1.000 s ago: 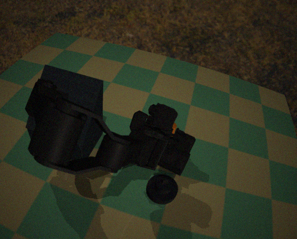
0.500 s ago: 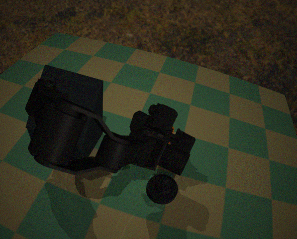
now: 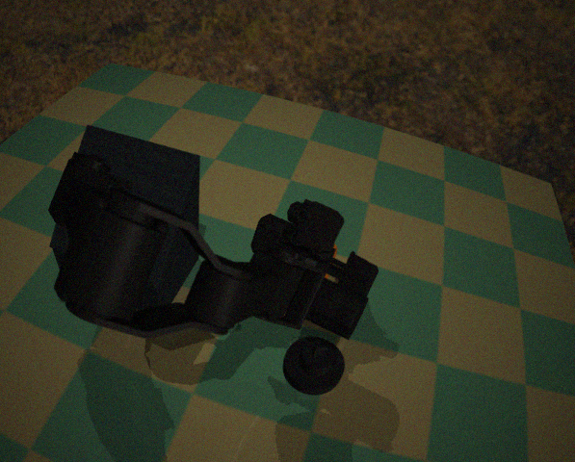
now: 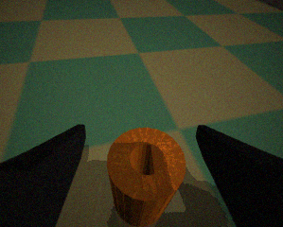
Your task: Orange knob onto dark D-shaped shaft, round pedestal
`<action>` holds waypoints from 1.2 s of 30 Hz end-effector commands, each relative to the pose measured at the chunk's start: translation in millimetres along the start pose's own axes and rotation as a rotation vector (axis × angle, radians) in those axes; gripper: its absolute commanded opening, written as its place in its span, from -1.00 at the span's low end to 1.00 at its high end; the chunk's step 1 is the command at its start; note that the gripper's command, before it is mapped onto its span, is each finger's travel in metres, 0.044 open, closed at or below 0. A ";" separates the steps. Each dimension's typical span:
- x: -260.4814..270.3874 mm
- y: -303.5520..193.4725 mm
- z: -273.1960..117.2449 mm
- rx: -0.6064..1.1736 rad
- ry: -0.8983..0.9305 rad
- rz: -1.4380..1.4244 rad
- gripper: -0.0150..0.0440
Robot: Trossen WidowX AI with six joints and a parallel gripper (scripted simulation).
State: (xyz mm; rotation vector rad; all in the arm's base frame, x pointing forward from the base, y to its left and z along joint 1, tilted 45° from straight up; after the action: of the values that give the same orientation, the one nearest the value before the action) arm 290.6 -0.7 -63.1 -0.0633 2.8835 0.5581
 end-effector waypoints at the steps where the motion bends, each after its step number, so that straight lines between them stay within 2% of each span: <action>1: 0.0 0.1 0.2 -0.003 0.000 0.000 1.00; 8: -0.8 2.5 -0.8 -0.003 0.000 0.000 1.00; 14: -11.1 71.4 -29.8 -0.003 -0.003 0.000 1.00; 20: -11.5 74.5 -29.8 0.007 0.006 0.006 1.00; 22: -14.0 80.2 -21.7 0.100 0.071 0.048 1.00; 28: -20.4 114.8 3.6 0.599 0.247 0.131 1.00; 33: -23.6 156.0 11.0 1.033 0.202 0.050 1.00; 36: -24.4 170.7 11.7 1.147 0.154 -0.001 1.00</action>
State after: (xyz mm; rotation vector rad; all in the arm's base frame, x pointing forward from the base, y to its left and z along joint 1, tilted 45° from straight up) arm 302.4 113.0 -18.6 0.1585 3.1657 -0.4456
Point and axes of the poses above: the point midway between the two fingers, 35 mm back from their tips, its own z axis out along the fingers, its own x axis across the jaws, y = z × x, the point moved 8 cm from there along -z, back along the fingers, and after that the axes turned 8 degrees about -z, right-handed, at the moved point
